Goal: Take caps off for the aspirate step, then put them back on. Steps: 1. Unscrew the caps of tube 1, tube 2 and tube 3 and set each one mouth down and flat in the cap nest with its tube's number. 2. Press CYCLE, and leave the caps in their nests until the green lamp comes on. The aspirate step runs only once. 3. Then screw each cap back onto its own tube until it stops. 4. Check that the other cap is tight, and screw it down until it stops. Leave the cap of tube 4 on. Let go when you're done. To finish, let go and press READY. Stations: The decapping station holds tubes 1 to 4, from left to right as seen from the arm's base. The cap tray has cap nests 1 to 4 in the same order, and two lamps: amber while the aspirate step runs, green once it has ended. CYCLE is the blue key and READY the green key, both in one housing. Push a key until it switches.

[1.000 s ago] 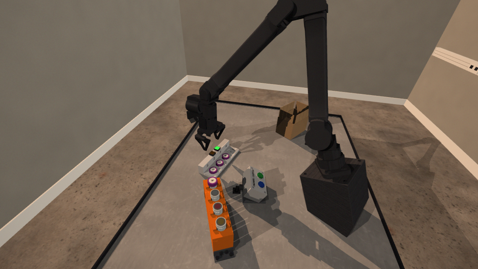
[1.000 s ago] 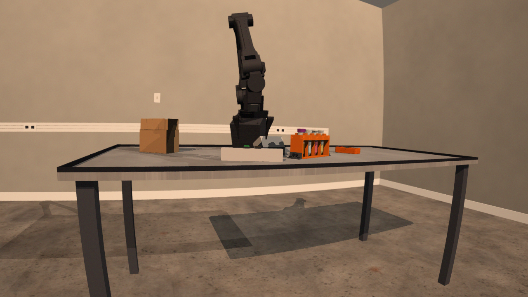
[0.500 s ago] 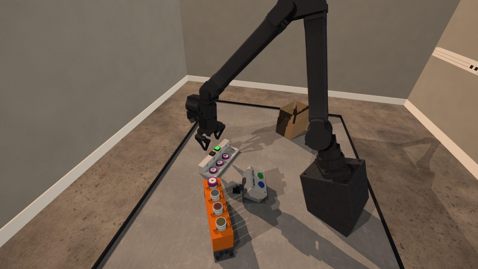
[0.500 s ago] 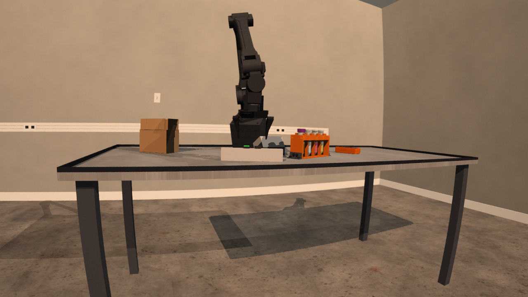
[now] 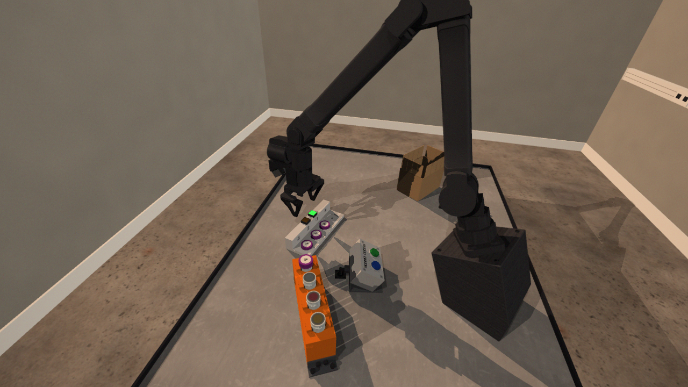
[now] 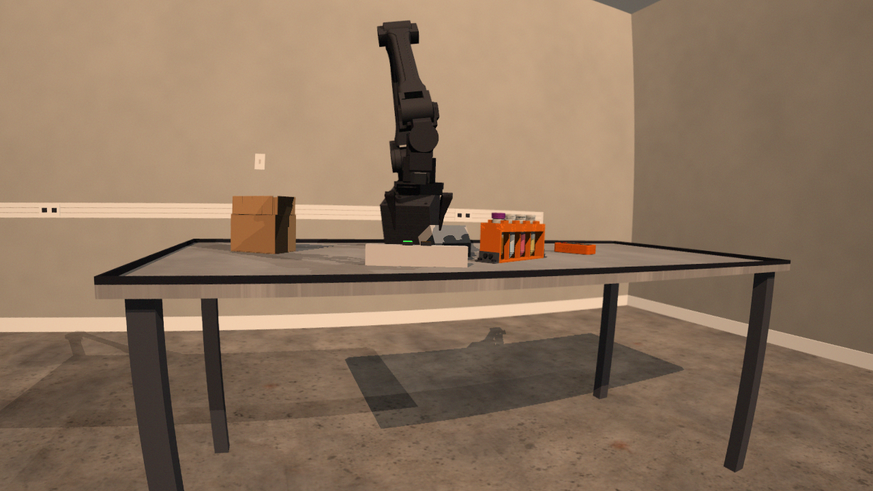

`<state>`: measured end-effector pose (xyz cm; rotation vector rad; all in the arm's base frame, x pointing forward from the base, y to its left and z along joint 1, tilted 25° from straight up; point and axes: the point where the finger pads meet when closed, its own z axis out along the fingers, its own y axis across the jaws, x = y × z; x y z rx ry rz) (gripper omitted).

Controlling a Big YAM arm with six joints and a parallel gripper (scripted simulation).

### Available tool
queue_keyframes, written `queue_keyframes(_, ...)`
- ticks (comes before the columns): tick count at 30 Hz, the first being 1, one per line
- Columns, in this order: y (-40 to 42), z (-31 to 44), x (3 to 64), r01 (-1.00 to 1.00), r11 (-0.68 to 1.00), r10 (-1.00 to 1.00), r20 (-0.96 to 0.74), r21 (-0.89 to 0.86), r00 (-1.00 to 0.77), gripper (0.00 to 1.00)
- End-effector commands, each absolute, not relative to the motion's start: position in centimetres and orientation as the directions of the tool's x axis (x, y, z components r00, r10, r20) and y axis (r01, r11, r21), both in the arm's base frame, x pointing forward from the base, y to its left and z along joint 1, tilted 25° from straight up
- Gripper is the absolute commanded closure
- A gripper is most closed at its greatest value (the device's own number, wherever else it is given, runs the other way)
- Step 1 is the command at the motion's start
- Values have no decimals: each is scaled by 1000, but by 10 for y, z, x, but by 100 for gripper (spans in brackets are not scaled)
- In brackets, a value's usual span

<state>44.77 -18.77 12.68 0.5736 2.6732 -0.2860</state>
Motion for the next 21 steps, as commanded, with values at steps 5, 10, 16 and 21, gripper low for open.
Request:
queue_keyframes(5,-190,136,456,429,896,343,-435,-114,-833,0)
queue_keyframes(10,-151,143,436,426,898,345,-422,-113,-838,53)
queue_keyframes(16,-129,150,427,426,898,345,-422,-112,-838,53)
queue_keyframes(21,-92,161,413,426,898,345,-421,-111,-839,53)
